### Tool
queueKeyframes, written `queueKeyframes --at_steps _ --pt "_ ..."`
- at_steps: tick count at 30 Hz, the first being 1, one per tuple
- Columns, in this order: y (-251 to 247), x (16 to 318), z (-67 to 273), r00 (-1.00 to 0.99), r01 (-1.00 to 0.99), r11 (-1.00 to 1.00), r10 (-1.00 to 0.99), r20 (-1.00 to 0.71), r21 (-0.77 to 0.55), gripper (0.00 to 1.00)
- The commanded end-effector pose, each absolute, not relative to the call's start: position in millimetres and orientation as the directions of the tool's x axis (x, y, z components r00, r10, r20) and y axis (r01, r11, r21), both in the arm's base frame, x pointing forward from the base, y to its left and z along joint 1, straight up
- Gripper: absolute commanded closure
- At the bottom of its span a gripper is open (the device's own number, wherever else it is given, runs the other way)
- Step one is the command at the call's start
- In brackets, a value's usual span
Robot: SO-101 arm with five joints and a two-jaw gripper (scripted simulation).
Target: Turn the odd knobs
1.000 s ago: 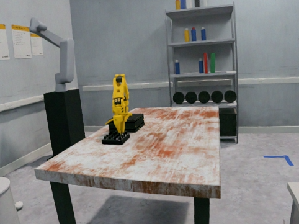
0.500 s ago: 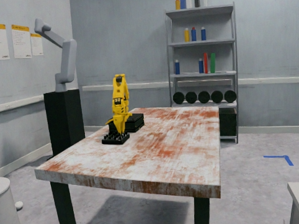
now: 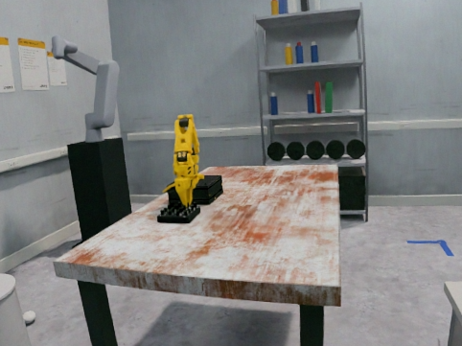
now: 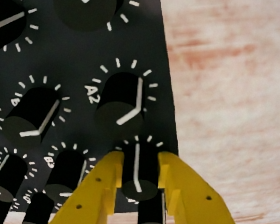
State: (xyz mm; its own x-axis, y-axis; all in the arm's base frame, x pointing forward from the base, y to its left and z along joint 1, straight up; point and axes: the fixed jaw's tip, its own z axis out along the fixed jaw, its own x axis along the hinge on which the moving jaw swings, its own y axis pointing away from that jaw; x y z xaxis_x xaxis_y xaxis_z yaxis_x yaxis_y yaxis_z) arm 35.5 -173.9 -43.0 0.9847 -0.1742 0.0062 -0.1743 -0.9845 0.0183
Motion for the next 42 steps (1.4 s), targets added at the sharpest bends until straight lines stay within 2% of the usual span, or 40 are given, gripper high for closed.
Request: queueKeyframes --at_steps 1,14,42 --pt "-168.7 35.9 -44.8 0.985 -0.171 -0.985 -0.171 0.001 0.002 0.97" --pt "-168.7 35.9 -44.8 0.985 -0.171 -0.985 -0.171 0.001 0.002 0.99" --pt "-167.7 33.5 -44.8 0.810 -0.586 -0.810 -0.586 0.001 0.001 0.99"
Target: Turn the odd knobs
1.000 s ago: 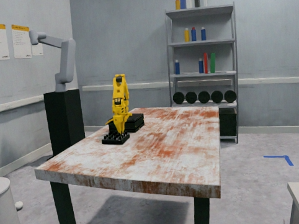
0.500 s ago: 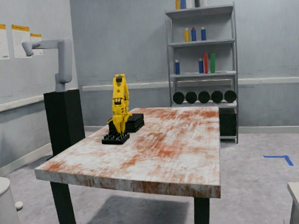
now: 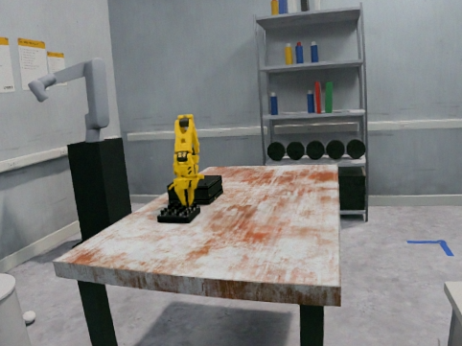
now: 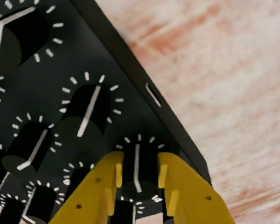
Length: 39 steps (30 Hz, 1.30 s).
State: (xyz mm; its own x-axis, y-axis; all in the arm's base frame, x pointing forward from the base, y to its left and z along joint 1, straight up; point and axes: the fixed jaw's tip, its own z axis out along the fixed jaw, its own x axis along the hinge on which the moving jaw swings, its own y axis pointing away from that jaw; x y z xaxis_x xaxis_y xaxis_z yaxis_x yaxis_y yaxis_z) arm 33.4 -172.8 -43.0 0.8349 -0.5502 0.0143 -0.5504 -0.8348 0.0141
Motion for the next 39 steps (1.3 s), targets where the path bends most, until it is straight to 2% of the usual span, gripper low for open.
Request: queueKeyframes --at_steps 1,21,39 --pt "-167.7 33.4 -44.8 0.800 -0.600 -0.800 -0.600 0.001 0.001 0.99" --pt "-166.4 32.2 -44.8 0.576 -0.818 -0.576 -0.818 0.002 0.001 0.99" --pt "-165.9 31.9 -44.8 0.502 -0.865 -0.502 -0.865 0.002 0.001 0.99"
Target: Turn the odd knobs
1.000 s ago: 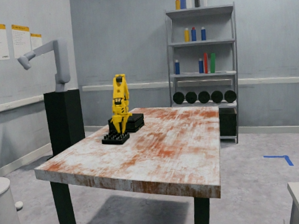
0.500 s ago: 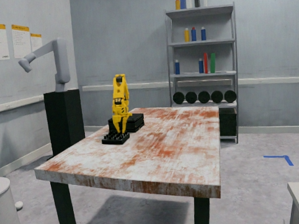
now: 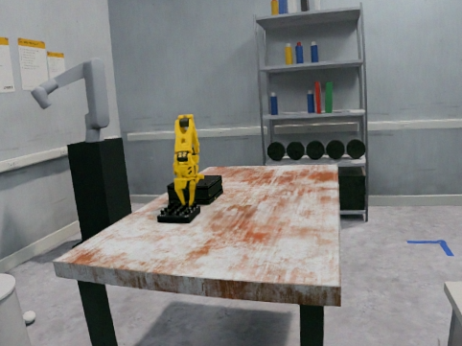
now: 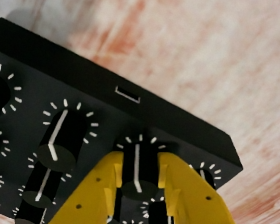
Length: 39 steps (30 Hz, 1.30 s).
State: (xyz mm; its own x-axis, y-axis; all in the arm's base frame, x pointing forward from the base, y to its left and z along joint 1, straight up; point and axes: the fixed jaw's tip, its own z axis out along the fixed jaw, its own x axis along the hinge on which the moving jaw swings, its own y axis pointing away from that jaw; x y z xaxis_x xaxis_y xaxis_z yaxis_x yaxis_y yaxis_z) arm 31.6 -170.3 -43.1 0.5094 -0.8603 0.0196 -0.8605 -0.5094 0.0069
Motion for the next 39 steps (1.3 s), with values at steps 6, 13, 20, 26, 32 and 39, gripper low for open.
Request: queueKeyframes --at_steps 6,13,20,26,32,39 --pt "-165.9 31.9 -44.8 0.502 -0.865 -0.502 -0.865 0.002 0.001 0.99" --pt "-165.9 31.9 -44.8 0.502 -0.865 -0.502 -0.865 0.002 0.001 0.99" --pt "-166.0 31.9 -44.8 0.502 -0.865 -0.502 -0.865 0.002 0.001 0.99" --pt "-166.0 31.7 -44.8 0.502 -0.865 -0.502 -0.865 0.002 0.001 0.98" --pt "-166.1 31.2 -44.8 0.502 -0.865 -0.502 -0.865 0.002 0.001 0.96" --pt "-166.2 30.8 -44.8 0.502 -0.865 -0.502 -0.865 0.002 0.001 0.94"
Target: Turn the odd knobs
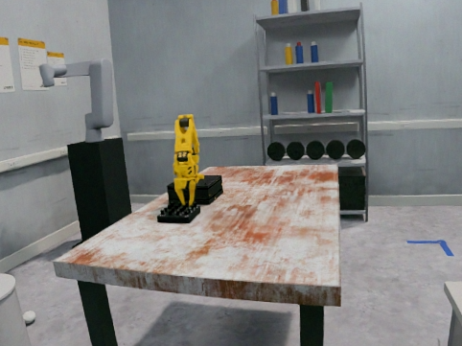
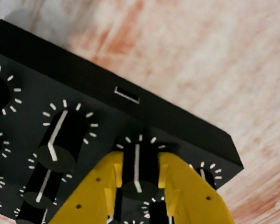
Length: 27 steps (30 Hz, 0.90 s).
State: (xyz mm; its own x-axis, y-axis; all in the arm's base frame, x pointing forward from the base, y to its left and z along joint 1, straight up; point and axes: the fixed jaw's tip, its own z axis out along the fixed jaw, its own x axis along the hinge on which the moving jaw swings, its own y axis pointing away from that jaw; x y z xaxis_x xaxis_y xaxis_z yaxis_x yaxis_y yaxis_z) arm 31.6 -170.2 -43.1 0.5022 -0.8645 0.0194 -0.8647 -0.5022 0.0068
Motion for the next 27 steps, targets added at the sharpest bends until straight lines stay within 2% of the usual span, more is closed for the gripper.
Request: queueKeyframes --at_steps 1,27 --pt "-166.2 30.7 -44.8 0.502 -0.865 -0.502 -0.865 0.002 0.001 0.93" --pt "-167.0 30.6 -38.1 0.502 -0.865 -0.502 -0.865 0.002 0.001 0.92"
